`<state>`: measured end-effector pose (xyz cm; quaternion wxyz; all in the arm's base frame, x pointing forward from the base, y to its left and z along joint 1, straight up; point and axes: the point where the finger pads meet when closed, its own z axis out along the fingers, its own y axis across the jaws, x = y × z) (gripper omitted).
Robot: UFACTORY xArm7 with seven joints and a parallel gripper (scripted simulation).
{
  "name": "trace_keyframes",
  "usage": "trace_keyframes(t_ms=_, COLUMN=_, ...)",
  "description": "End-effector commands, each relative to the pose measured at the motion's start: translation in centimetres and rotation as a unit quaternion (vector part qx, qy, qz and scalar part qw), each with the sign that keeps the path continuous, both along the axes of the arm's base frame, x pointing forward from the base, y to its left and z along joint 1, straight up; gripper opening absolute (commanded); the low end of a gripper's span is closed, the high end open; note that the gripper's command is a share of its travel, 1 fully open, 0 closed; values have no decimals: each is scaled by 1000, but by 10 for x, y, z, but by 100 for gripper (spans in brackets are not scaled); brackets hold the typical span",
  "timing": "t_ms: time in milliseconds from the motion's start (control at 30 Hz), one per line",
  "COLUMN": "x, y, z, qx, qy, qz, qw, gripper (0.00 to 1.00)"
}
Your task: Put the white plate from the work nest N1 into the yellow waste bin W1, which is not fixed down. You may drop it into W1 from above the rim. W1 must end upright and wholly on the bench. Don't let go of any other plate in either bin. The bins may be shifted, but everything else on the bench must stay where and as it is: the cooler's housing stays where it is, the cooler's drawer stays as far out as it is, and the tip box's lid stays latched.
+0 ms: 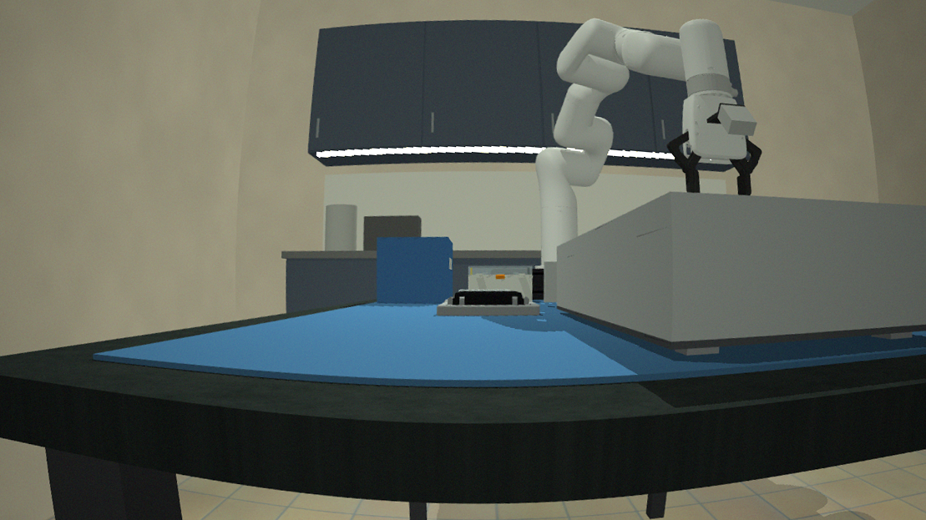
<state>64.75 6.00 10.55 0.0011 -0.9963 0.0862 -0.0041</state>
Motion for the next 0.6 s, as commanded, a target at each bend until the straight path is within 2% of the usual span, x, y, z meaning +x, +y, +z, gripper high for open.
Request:
trace_keyframes(t_ms=0, x=14, y=5, z=0, qx=0, qy=0, qz=-1, qw=1000, gripper=100)
trace_keyframes(t_ms=167, x=35, y=17, z=-8, qx=0, qy=0, qz=-1, qw=1000, gripper=100)
trace_keyframes(t_ms=567, x=36, y=18, z=-8, qx=0, qy=0, qz=-1, qw=1000, gripper=100)
